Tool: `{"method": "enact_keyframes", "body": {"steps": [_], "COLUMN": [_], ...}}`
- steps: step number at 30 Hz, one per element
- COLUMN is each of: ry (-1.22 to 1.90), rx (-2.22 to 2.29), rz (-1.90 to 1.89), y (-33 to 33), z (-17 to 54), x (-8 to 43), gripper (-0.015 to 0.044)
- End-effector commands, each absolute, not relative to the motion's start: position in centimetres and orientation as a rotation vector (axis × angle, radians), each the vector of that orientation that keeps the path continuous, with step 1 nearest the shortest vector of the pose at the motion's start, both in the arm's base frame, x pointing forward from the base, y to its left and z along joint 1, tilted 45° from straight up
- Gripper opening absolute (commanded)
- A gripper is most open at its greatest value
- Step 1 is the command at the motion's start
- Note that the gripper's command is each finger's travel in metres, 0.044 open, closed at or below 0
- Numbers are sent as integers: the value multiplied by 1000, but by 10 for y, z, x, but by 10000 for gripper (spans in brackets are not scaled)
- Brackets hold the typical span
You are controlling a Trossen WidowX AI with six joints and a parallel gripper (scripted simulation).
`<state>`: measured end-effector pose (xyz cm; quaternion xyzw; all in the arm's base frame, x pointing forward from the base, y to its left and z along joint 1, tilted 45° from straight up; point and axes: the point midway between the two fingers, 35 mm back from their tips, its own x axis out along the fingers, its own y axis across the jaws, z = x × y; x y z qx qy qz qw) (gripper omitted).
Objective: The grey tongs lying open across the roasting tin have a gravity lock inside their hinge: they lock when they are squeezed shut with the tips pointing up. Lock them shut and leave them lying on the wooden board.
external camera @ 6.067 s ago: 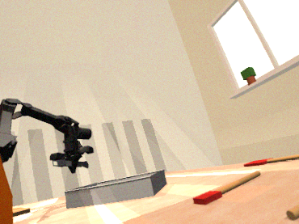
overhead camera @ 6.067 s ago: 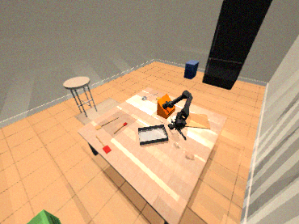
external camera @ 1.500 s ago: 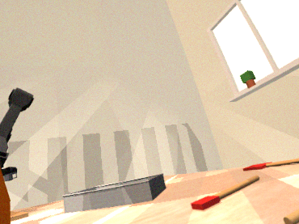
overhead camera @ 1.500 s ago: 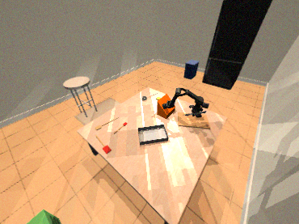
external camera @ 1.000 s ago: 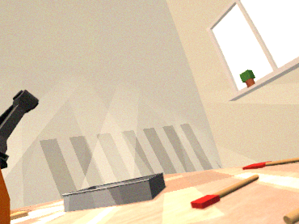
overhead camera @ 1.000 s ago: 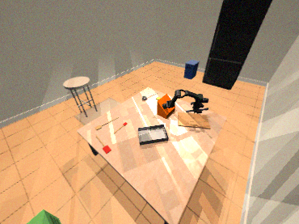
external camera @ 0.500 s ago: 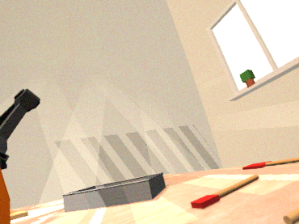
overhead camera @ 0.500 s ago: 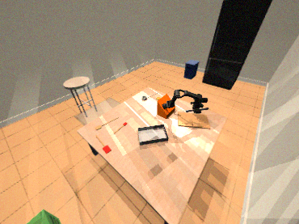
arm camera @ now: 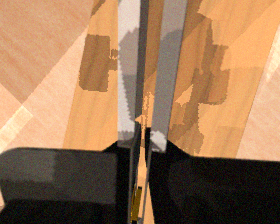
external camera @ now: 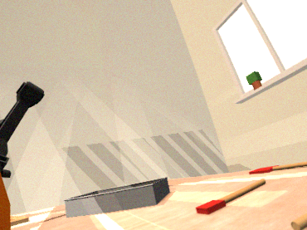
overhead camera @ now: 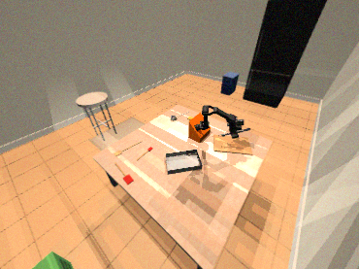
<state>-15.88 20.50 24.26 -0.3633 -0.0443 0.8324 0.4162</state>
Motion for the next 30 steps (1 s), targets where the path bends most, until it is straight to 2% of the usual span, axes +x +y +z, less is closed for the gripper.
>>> {"method": "enact_keyframes", "body": {"steps": [1,30], "ry": [-151,-592], "rx": [-829,-348], "rz": [2138,2260], "y": [204,188], "z": [245,249], "x": [-158,-145], "gripper": [-150,-150]}}
